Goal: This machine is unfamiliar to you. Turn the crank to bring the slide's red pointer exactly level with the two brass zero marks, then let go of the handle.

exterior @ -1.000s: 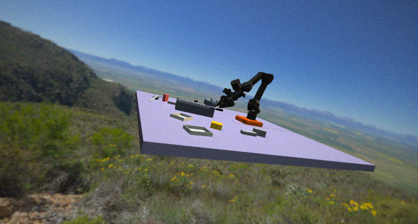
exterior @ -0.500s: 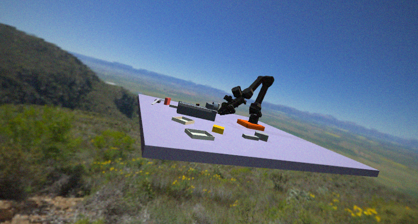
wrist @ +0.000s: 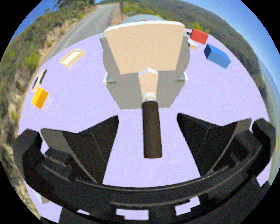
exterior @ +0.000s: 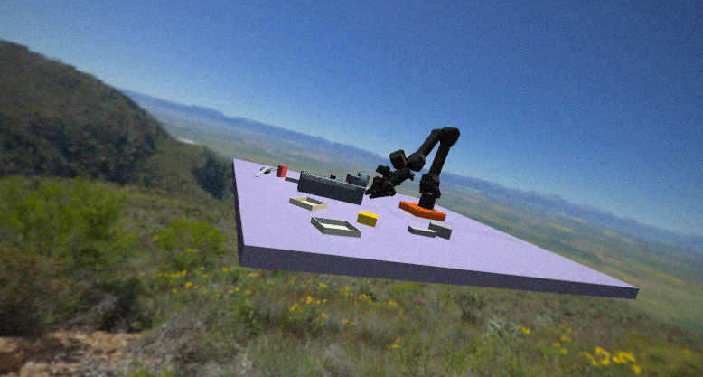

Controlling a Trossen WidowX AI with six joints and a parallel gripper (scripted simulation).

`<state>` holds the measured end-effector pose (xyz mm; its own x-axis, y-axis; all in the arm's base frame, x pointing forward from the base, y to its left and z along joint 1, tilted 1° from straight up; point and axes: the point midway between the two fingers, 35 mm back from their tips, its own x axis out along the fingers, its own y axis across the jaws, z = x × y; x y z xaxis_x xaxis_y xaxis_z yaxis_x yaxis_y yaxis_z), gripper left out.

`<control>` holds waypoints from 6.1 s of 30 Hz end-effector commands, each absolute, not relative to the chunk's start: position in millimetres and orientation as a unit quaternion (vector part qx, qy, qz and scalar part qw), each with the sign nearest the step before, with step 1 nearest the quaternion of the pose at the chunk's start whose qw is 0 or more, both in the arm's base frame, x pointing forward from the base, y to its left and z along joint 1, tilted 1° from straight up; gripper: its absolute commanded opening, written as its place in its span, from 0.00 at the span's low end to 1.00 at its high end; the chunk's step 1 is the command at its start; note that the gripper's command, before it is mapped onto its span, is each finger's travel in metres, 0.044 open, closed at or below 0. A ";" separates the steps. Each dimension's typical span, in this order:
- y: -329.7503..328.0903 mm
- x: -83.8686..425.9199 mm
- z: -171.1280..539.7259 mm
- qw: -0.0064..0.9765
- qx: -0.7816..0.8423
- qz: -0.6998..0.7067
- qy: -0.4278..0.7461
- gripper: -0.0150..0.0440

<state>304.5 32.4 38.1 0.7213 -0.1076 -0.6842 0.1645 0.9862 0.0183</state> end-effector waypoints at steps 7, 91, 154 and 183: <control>31.9 303.4 36.7 0.926 0.039 -0.075 0.367 0.47; 36.2 302.3 100.1 0.927 0.040 -0.075 0.366 0.25; 49.9 304.8 91.7 0.927 0.040 -0.075 0.366 0.25; 49.1 304.7 92.1 0.927 0.038 -0.077 0.366 0.25</control>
<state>304.7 49.1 92.2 0.7201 -0.1144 -0.6844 0.1705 0.9852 0.0147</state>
